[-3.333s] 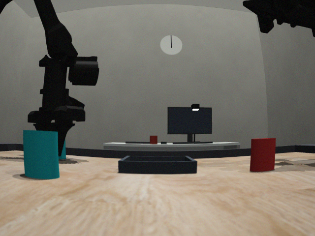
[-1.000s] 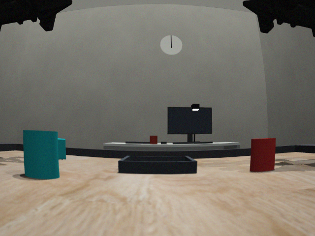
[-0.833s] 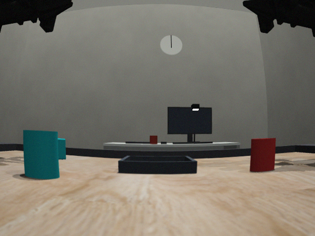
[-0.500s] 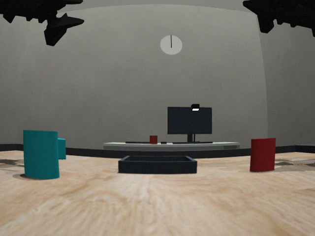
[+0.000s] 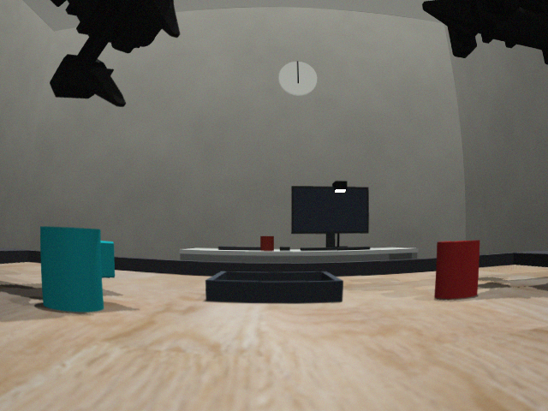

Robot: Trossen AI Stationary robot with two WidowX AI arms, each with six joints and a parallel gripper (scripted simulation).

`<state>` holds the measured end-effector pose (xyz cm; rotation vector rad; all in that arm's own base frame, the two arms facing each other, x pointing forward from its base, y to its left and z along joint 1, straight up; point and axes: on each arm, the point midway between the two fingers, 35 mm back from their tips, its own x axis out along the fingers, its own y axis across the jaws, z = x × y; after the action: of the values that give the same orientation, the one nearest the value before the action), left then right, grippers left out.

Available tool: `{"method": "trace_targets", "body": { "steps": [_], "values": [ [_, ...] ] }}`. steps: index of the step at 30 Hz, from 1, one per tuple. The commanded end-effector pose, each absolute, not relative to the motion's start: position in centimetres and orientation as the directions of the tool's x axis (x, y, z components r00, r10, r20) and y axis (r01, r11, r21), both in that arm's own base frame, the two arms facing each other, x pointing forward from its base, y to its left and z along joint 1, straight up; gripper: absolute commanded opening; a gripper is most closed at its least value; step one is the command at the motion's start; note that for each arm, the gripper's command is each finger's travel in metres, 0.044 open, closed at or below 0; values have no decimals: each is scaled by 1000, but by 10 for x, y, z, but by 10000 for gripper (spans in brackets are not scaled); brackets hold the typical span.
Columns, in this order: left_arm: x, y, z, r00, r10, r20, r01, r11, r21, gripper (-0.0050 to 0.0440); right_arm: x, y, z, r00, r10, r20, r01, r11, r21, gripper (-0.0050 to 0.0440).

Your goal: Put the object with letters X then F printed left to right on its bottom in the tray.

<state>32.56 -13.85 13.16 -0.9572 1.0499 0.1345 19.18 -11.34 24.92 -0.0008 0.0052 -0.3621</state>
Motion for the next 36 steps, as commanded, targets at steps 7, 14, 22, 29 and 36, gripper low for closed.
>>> {"method": "trace_targets", "body": {
  "steps": [7,14,22,29,36],
  "values": [
    [323,-192,79,226,-191,-955,-856,430,-288,400,191,-113,256,935,-355,10,355,935,-5,-50],
    [302,-220,36,36,-28,-999,-960,276,-42,400,191,-113,256,935,-355,10,355,935,-5,-50],
    [300,-221,32,19,-10,-1000,-967,255,-21,400,191,-113,256,935,-355,10,355,935,-5,-50],
    [295,-218,22,5,0,-1000,-967,255,-5,400,191,-113,256,935,-355,10,355,935,-5,-50],
    [295,-218,-32,4,1,-1000,-965,261,-4,400,191,-113,256,935,-355,10,355,935,-5,-50]
  ]
}}
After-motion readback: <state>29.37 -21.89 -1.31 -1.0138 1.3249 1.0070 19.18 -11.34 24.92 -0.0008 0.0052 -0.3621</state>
